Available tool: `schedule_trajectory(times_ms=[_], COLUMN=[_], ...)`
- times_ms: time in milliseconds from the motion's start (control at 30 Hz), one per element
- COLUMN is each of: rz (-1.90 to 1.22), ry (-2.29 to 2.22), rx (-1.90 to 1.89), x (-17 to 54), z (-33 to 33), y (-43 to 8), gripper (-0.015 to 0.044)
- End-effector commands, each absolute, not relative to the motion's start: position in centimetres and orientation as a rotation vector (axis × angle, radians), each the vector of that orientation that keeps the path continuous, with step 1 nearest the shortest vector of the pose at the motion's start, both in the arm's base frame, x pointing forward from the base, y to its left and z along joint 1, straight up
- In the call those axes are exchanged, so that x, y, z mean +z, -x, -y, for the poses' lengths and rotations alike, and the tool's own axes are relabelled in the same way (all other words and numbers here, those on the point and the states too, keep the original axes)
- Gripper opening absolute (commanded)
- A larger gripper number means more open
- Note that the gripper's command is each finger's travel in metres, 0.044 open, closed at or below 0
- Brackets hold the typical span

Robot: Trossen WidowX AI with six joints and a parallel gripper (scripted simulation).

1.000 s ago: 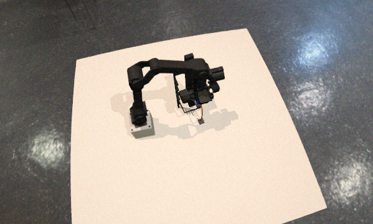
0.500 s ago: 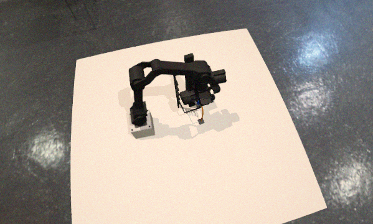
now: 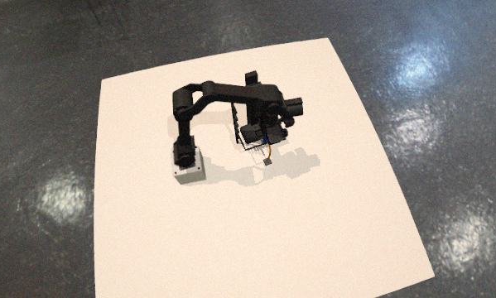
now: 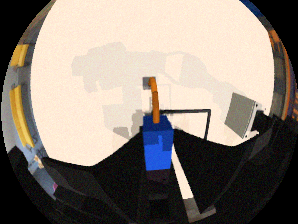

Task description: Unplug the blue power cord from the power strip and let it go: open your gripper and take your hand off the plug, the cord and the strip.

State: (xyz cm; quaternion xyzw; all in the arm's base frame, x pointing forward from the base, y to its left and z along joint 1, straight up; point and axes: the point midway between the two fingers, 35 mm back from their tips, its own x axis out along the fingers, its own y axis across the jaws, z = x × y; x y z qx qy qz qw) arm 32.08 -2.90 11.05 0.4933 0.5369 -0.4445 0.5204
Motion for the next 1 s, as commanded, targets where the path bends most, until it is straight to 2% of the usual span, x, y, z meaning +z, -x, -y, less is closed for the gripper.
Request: schedule_trajectory(times_ms=[0,67,500,633,767,967], rz=[-1.202,-1.202,-1.204,-1.202,-1.200,-1.200], ry=[-1.169,-1.169,-1.171,-1.169,-1.167,-1.166], rx=[-1.147,-1.148,-1.149,-1.150,-1.152,-1.152], x=[11.3,11.3,11.2,11.7,12.5,12.5], z=[7.0,7.3,6.1,8.4,11.9,12.1], y=[-32.0,-31.9,-31.7,-32.0,-32.1,-32.0], gripper=[0.0000,0.0000,0.0341,0.0440,0.0440,0.0440])
